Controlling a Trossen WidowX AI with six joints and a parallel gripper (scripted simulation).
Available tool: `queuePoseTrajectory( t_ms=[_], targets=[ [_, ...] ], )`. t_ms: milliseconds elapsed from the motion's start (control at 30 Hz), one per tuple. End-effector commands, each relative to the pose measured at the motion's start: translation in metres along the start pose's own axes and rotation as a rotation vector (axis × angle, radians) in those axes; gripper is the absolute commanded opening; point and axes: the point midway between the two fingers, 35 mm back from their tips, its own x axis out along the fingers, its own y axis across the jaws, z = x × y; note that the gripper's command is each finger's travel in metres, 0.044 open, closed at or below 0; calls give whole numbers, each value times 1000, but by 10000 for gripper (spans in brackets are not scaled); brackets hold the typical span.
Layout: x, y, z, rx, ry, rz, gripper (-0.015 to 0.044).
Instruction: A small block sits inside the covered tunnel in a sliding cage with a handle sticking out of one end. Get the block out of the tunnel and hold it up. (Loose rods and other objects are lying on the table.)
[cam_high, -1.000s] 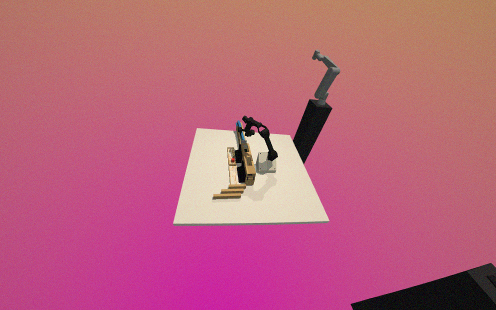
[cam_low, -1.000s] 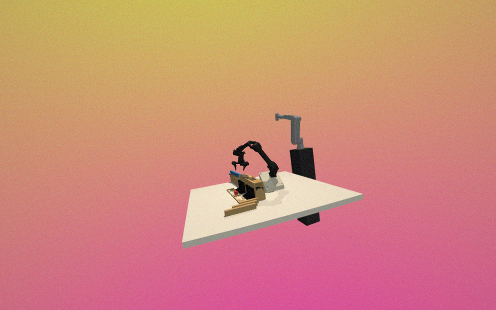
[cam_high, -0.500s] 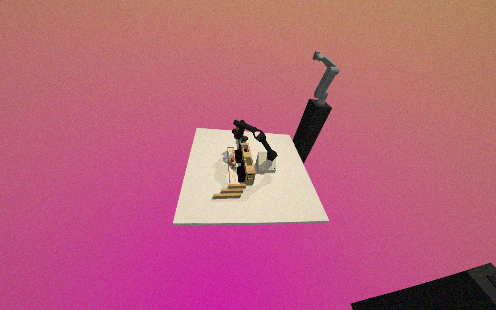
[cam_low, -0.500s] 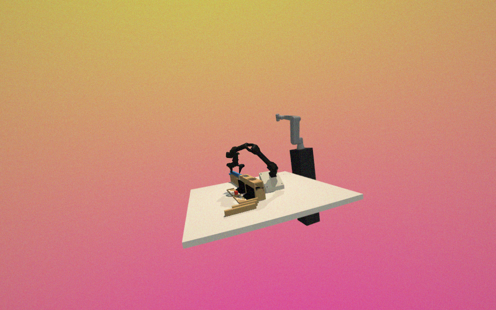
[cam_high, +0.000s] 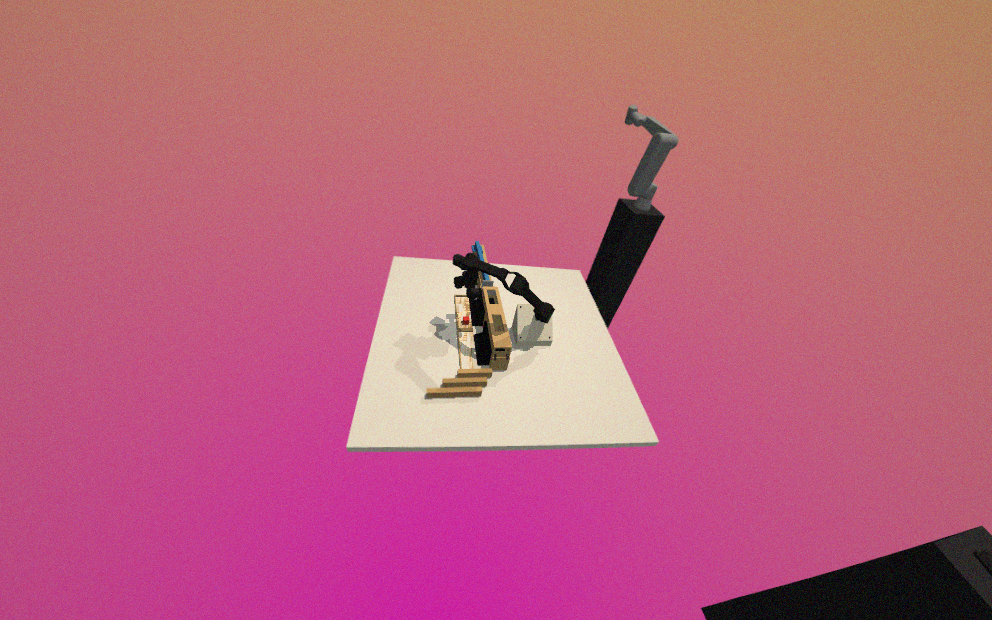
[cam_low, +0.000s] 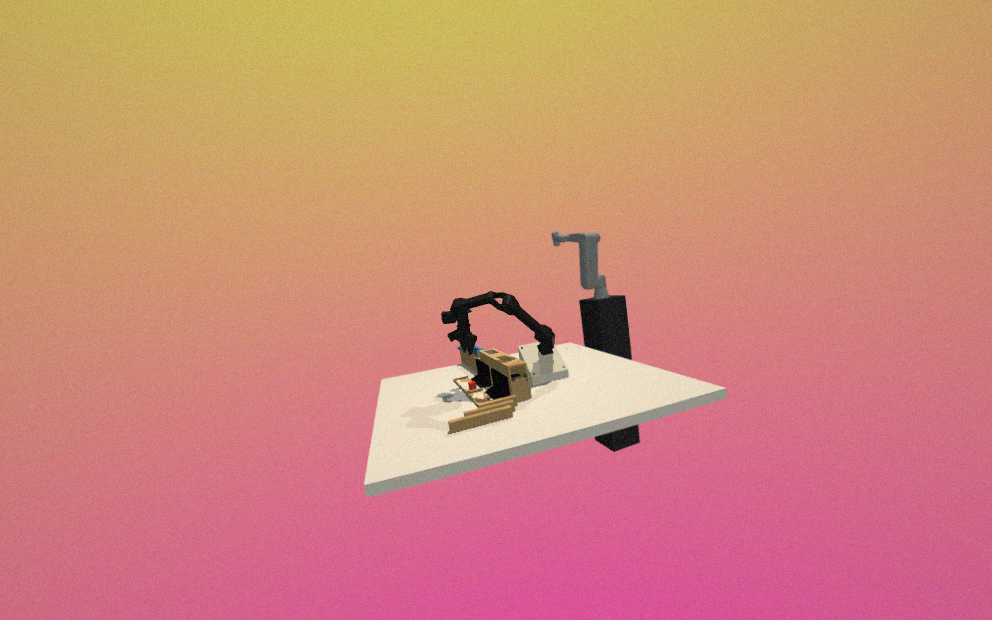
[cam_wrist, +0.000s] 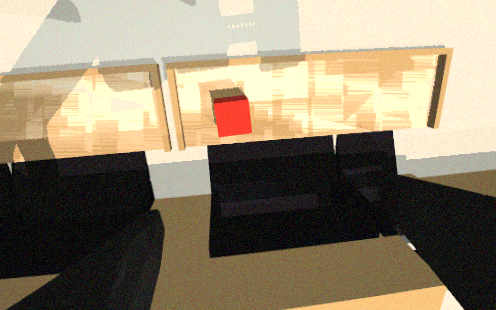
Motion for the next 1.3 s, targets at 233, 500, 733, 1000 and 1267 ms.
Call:
queuePoseTrajectory(
  t_ms=[233,500,733,1000,1267],
  targets=[
    [2,8,3,67,5,11,440],
    [14,6,6,67,5,9,440],
    [25,5,8,67,5,8,440],
    [39,4,10,67,4,6,440],
    [52,4,11,67,4,5,440]
  ],
)
